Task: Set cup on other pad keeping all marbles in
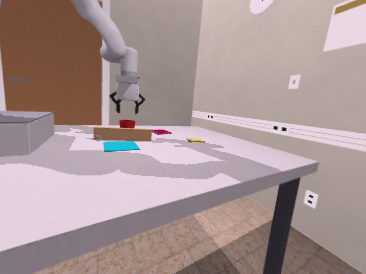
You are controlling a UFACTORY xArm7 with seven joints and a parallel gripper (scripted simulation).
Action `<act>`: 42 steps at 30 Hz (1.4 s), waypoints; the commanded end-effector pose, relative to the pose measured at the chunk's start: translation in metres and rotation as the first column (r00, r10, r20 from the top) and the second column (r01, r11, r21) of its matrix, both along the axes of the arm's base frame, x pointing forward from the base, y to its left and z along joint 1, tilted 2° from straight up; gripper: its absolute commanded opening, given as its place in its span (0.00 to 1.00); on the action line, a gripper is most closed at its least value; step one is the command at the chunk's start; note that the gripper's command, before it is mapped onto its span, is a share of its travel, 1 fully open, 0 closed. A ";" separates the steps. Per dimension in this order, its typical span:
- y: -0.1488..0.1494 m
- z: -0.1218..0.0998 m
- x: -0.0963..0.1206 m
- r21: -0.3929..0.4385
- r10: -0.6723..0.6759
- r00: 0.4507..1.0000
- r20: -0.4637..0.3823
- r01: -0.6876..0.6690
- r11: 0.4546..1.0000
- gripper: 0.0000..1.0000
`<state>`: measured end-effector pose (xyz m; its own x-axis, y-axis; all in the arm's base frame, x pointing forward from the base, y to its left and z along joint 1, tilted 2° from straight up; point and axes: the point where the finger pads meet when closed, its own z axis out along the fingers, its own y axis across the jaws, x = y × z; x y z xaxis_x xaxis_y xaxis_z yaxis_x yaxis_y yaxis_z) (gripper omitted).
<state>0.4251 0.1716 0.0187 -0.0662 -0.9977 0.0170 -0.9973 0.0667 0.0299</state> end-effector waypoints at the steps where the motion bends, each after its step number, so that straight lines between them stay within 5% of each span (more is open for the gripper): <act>1: 0.001 0.002 0.002 0.002 0.000 1.000 0.004 0.000 1.000 1.00; 31: 0.001 0.000 0.002 0.002 0.000 1.000 0.004 0.000 1.000 1.00; 42: 0.000 -0.025 0.001 0.004 -0.001 1.000 0.004 0.001 1.000 1.00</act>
